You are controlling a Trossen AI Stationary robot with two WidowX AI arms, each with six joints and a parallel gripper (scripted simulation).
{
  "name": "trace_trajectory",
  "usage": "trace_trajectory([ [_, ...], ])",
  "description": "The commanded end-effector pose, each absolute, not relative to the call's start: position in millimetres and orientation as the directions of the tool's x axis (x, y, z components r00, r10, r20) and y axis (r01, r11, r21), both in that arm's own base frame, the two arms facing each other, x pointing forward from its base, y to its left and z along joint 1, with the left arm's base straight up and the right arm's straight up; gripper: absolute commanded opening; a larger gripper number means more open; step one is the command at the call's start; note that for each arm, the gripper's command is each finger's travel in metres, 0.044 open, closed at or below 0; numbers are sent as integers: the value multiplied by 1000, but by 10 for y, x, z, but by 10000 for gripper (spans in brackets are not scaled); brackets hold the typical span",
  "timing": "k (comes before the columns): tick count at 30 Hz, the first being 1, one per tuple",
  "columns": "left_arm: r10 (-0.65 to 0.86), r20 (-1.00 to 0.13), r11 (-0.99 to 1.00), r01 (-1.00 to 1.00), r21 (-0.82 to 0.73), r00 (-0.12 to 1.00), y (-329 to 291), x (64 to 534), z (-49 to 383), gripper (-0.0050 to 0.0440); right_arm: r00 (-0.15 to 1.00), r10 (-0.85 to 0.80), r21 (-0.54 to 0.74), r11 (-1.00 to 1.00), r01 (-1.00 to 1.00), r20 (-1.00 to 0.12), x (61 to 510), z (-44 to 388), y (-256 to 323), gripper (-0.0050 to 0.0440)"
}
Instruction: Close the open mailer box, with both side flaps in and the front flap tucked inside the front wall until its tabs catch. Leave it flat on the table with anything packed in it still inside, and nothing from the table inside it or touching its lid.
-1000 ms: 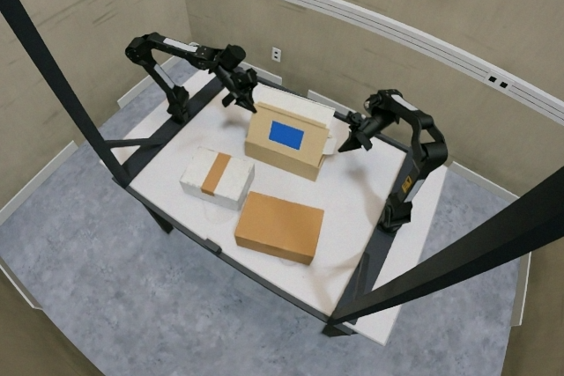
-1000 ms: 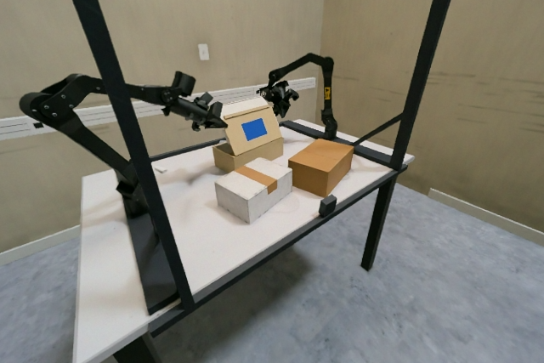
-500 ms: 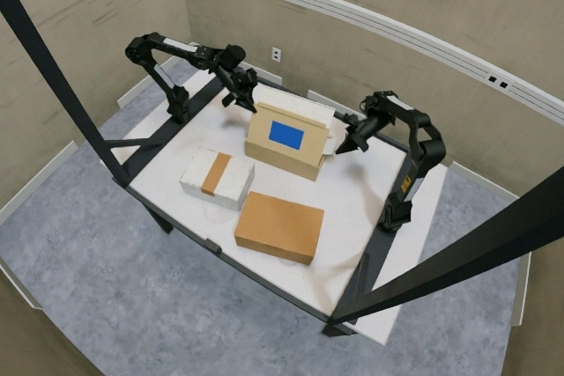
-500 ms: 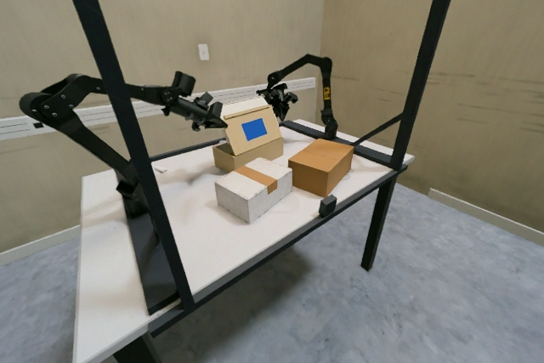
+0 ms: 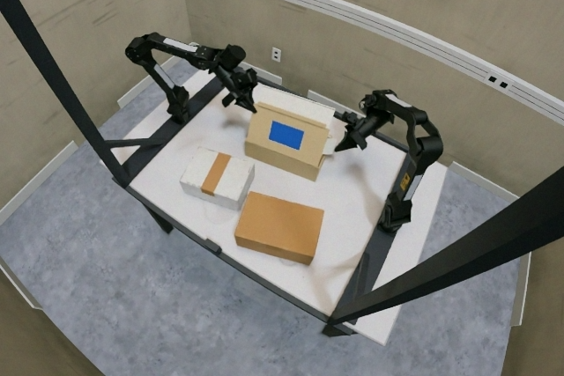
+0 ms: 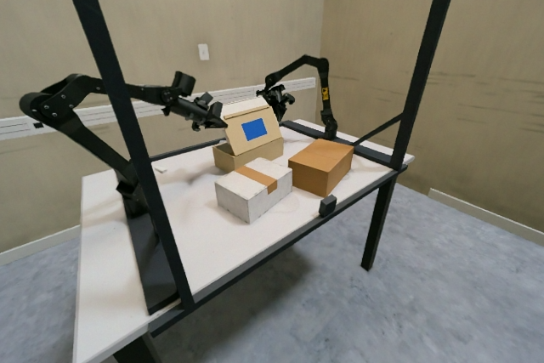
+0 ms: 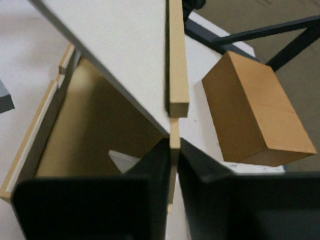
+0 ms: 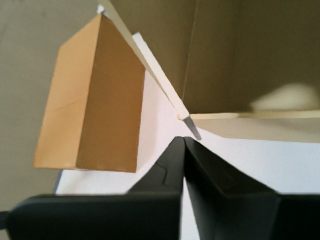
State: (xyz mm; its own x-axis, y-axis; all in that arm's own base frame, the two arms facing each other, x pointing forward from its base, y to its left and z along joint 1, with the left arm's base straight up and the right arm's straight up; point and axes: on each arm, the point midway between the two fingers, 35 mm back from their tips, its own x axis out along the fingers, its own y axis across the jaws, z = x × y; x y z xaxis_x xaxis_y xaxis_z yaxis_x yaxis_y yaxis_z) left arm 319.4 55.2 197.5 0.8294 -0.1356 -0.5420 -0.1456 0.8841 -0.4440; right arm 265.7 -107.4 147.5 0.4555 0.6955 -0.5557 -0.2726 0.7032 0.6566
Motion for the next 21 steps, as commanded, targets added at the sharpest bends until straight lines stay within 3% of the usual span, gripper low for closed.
trace_trajectory([
  [1,-122,-522,889,-141,-435,844,576,3202,2073,-50,460,691,643,710,-287,-558,2718,1521,-1084,-50],
  [21,-122,-522,889,-141,-435,844,576,3202,2073,-50,462,691,643,709,-289,-555,2838,1513,-1104,-50],
])
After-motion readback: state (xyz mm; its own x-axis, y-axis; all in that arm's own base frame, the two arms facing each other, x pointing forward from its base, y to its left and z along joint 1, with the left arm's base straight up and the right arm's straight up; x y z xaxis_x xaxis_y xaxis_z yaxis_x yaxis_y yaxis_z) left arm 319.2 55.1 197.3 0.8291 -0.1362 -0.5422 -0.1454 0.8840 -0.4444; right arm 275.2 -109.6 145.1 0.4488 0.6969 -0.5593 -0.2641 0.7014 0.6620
